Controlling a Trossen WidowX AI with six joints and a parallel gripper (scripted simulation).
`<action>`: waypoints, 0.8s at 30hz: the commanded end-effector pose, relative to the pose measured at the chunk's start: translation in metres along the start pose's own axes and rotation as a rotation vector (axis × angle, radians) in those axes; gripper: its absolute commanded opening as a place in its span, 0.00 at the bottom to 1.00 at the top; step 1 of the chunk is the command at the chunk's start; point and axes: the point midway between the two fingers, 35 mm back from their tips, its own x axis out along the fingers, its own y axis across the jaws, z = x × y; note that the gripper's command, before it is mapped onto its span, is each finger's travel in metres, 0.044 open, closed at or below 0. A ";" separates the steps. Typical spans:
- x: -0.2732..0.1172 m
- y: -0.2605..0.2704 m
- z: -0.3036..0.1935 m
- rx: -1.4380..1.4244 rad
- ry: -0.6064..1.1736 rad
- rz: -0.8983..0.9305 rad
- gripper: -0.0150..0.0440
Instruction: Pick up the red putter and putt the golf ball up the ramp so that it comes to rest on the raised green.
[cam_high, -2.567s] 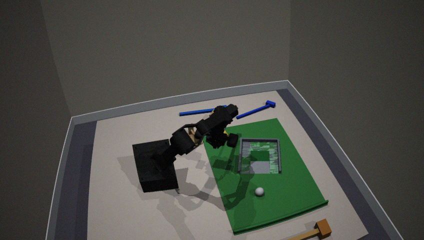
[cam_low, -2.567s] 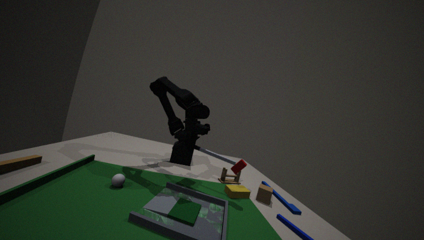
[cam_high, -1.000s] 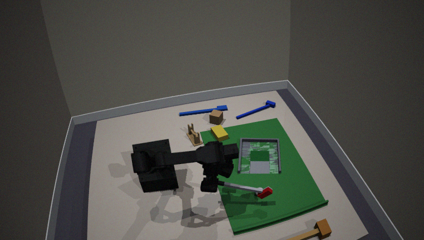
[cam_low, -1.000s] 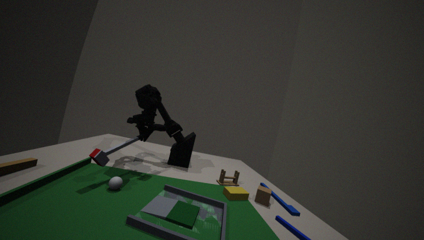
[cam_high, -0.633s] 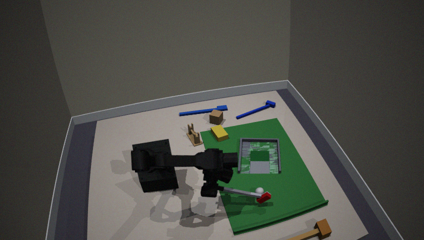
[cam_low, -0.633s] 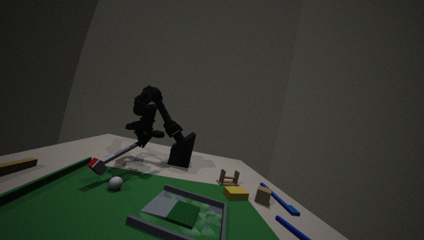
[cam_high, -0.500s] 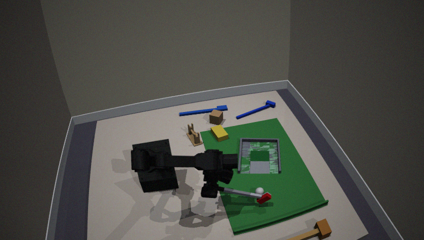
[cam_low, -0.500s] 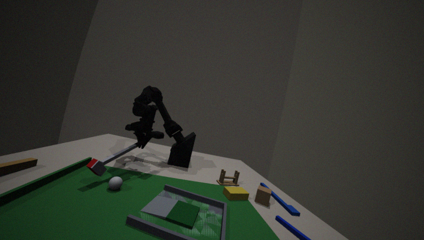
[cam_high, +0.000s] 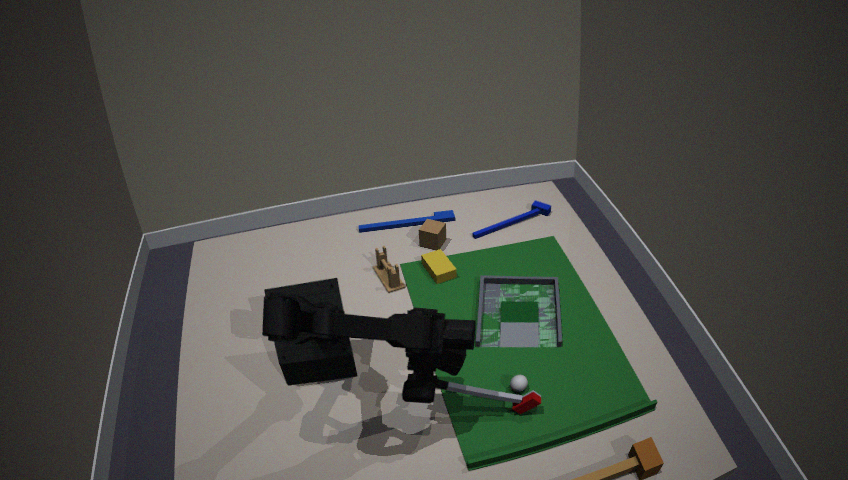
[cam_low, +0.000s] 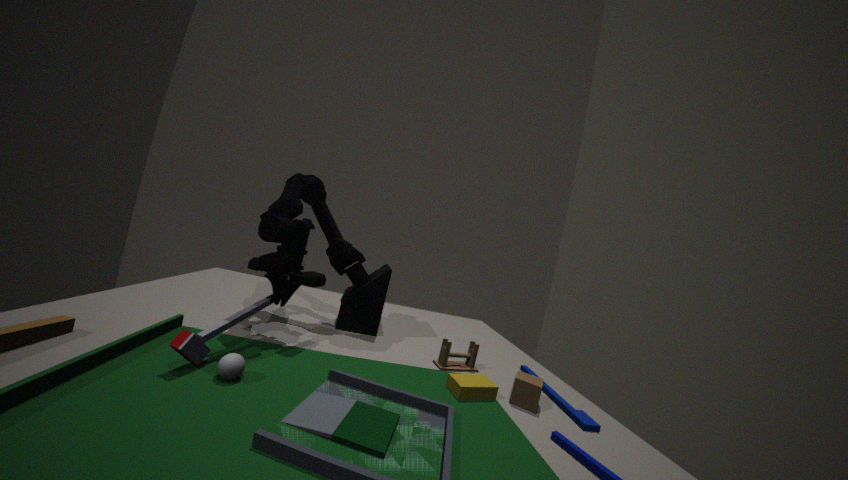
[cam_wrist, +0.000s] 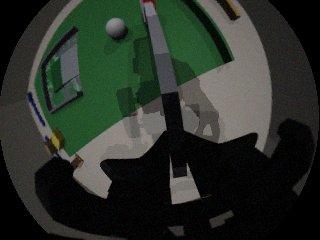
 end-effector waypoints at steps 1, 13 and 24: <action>0.004 0.001 0.001 -0.004 -0.003 0.004 0.25; 0.002 -0.004 0.000 0.000 0.000 0.001 0.25; 0.004 -0.029 0.001 -0.003 -0.004 0.003 0.25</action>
